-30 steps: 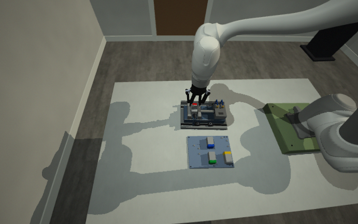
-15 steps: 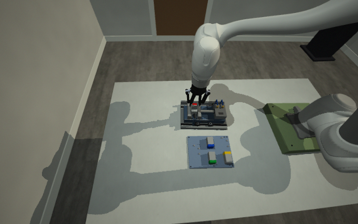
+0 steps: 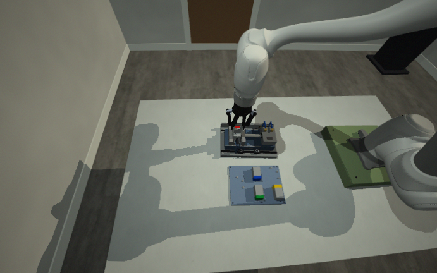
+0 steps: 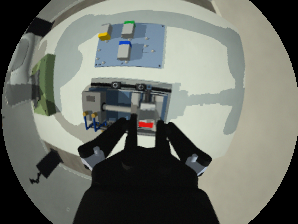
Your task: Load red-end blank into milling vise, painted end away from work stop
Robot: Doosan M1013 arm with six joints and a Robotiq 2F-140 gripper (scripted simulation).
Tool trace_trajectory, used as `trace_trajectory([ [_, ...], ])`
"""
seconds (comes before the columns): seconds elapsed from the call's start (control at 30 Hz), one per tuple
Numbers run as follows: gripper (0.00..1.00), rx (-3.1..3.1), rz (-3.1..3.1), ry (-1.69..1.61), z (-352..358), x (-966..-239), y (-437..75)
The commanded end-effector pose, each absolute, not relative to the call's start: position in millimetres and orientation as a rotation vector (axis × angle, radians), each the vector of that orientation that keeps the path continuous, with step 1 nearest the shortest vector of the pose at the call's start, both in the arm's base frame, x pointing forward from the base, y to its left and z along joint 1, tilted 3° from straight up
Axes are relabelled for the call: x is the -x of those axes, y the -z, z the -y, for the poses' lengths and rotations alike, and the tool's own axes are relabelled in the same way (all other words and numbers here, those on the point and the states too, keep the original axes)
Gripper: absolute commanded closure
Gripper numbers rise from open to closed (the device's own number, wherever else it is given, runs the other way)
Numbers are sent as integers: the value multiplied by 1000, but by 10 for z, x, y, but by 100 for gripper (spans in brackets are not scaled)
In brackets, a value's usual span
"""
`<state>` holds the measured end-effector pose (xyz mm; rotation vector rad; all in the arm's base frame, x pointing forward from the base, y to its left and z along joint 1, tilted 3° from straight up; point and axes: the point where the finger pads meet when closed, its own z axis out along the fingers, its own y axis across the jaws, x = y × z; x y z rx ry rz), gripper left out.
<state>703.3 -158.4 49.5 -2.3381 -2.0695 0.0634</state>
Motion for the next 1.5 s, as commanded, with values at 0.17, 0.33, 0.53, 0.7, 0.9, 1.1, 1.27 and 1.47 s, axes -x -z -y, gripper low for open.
trace_trajectory([
  [0.17, 100, 2338, 2069, -63, 1584, -7033, -493],
  [0.33, 100, 2338, 2069, -63, 1584, -7033, -490],
  [0.53, 100, 2338, 2069, -63, 1584, -7033, -487],
  [0.7, 0, 2338, 2070, -63, 1584, -7033, -488],
  [0.9, 0, 2338, 2070, -63, 1584, -7033, -488],
  [1.1, 0, 2338, 2070, -63, 1584, -7033, -488],
  [1.27, 0, 2338, 2070, -63, 1584, -7033, -488],
  [1.47, 0, 2338, 2070, -63, 1584, -7033, -488],
])
